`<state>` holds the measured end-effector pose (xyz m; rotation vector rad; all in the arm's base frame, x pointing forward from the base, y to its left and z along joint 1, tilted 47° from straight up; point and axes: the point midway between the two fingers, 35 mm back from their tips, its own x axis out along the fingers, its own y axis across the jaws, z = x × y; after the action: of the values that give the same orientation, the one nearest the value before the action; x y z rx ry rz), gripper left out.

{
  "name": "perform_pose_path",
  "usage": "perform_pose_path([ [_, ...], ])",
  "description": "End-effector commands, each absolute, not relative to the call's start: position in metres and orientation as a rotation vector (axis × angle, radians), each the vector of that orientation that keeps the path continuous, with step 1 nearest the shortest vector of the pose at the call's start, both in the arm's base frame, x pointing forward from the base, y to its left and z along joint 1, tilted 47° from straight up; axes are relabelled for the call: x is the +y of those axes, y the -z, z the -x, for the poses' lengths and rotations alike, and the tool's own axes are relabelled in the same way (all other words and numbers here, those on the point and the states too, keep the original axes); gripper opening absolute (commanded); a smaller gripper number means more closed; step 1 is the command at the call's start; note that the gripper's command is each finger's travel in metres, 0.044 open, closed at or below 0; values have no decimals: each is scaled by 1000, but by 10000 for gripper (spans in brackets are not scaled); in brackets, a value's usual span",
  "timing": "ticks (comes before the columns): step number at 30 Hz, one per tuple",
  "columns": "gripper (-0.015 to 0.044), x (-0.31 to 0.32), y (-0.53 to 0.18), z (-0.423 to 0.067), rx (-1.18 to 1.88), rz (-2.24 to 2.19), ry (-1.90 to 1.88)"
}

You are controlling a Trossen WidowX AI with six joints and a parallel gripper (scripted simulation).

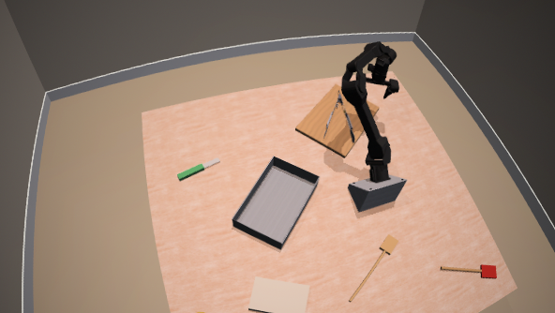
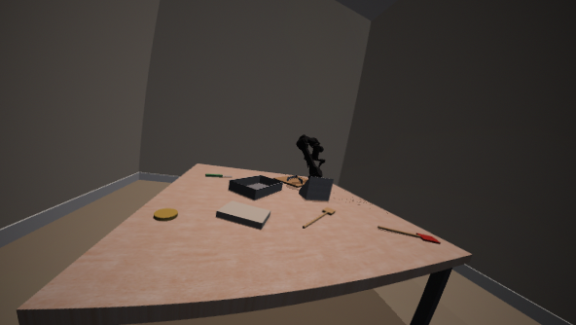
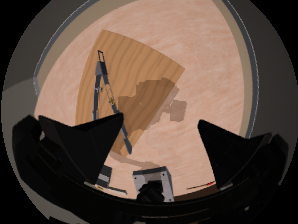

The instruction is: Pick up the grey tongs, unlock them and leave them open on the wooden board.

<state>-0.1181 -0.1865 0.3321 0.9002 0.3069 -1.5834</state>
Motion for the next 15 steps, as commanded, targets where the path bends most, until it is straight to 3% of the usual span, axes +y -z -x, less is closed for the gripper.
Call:
perform_pose_path([
  [1,440,-172,-342,128,253,-867,1607],
  [15,440,-147,-364,122,225,-768,1774],
])
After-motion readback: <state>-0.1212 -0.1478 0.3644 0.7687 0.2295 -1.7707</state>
